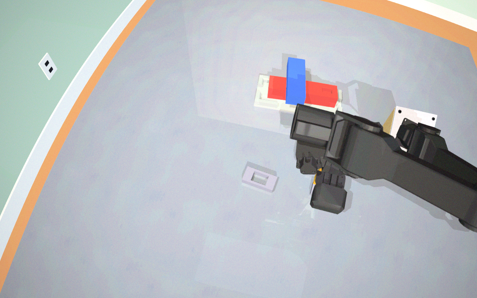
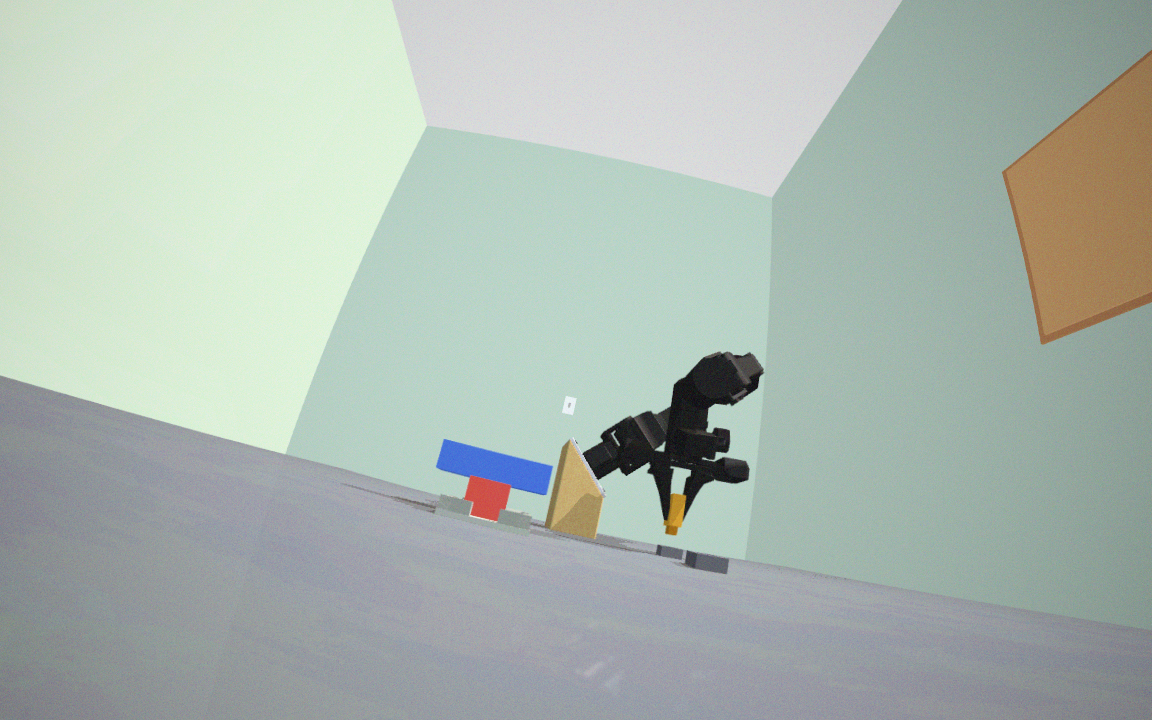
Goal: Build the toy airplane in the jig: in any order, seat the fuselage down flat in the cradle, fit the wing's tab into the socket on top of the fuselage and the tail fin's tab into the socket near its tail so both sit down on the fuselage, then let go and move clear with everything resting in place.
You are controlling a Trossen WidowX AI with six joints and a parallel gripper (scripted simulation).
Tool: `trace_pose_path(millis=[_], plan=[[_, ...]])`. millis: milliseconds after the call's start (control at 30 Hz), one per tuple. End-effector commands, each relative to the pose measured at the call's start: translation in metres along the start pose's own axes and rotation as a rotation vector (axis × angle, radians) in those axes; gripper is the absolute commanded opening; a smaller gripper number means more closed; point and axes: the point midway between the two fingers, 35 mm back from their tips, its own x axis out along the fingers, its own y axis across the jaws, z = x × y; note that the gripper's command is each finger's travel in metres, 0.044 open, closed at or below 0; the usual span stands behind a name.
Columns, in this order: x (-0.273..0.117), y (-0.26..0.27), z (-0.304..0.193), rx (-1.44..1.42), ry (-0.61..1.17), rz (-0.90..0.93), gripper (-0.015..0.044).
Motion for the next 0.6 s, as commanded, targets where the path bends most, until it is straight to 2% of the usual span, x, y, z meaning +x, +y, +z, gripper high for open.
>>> trace_pose_path(millis=[0,567], plan=[[-0.011,-0.001,0.003,-0.003,-0.003,-0.01,0.0],[-0.061,-0.002,0.006,0.018,0.007,-0.024,0.0]])
